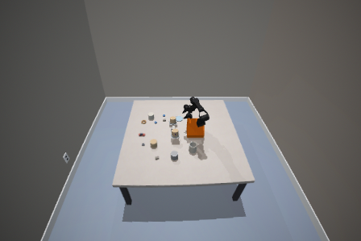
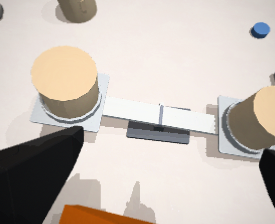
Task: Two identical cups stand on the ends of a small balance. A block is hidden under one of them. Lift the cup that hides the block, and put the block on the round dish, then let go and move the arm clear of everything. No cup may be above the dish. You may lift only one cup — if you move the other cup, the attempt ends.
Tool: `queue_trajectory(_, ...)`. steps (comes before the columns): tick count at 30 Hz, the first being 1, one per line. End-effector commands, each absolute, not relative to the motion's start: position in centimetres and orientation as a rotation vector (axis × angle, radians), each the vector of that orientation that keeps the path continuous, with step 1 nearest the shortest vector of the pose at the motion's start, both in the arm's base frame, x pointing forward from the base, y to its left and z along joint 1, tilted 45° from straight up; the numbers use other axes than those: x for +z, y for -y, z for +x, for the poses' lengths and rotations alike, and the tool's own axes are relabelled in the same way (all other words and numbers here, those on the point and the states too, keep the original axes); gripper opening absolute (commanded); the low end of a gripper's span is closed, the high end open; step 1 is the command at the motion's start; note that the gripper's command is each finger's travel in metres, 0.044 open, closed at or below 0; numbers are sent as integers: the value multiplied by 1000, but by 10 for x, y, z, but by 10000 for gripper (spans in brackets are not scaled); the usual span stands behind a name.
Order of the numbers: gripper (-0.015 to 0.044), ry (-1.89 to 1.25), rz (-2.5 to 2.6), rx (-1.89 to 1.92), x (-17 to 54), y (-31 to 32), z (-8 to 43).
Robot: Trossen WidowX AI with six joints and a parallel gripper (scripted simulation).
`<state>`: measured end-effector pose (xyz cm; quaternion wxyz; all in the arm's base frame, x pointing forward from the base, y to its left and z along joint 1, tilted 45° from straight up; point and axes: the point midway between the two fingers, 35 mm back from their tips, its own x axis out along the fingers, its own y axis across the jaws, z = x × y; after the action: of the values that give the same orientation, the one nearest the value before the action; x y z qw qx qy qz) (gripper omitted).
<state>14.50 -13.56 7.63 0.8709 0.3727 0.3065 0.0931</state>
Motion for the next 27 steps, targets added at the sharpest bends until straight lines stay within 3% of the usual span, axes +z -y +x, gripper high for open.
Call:
queue_trajectory(1,440,-672,831,193,71,140,147)
queue_trajectory(27,440,-1199,1458,-32,8,177,204)
